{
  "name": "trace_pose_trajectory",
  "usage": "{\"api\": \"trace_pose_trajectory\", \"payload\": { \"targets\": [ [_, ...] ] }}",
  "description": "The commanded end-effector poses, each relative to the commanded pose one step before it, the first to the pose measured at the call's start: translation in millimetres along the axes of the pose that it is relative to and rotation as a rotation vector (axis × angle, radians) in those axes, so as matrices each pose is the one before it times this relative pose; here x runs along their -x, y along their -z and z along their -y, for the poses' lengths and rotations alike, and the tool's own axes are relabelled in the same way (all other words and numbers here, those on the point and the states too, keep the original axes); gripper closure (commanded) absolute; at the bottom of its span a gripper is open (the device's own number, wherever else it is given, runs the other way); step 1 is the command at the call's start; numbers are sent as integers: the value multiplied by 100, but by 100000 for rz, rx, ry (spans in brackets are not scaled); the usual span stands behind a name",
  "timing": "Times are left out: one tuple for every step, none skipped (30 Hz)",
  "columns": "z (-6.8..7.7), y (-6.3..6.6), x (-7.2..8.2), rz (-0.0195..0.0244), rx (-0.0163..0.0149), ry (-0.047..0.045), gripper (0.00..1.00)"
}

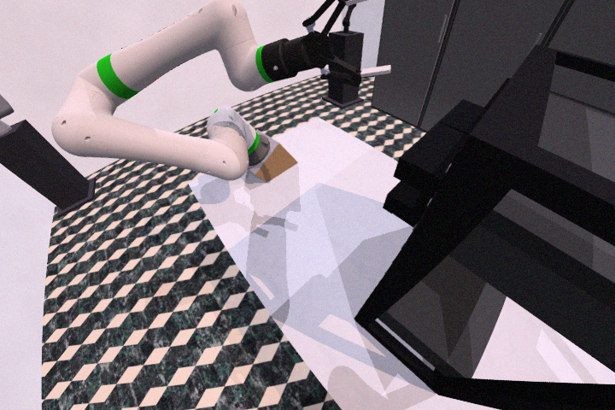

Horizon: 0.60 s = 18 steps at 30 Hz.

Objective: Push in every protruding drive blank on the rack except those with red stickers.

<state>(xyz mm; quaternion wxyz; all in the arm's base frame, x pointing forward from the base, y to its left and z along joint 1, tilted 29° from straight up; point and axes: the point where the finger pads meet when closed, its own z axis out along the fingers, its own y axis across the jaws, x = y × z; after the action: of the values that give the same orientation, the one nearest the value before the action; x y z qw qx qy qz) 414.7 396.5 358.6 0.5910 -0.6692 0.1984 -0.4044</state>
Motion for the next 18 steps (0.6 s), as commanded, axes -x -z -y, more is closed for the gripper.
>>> {"api": "trace_pose_trajectory", "payload": {
  "targets": [
    [-108, 1250, -3789, -11992, 4522, 4528, 0],
    [-179, 199, -742, -1982, 504, 753, 0],
    [-192, 193, -718, -1914, 540, 737, 0],
    [-204, 186, -695, -1846, 571, 721, 0],
    [-214, 180, -671, -1777, 598, 704, 0],
    [-222, 173, -647, -1709, 620, 686, 0],
    [-229, 167, -623, -1640, 638, 669, 0],
    [-235, 160, -599, -1572, 652, 650, 0],
    [-239, 154, -575, -1505, 663, 632, 0],
    [-242, 148, -550, -1438, 669, 613, 0],
    [-243, 142, -527, -1372, 672, 594, 0],
    [-244, 135, -503, -1307, 672, 574, 0],
    [0, 0, 0, 0, 0, 0, 0],
    [0, 0, 0, 0, 0, 0, 0],
    [-243, 129, -479, -1243, 668, 555, 0],
    [-241, 123, -456, -1180, 662, 534, 0],
    [-238, 118, -433, -1119, 653, 514, 0],
    [-234, 112, -411, -1058, 641, 494, 0]
  ]
}}
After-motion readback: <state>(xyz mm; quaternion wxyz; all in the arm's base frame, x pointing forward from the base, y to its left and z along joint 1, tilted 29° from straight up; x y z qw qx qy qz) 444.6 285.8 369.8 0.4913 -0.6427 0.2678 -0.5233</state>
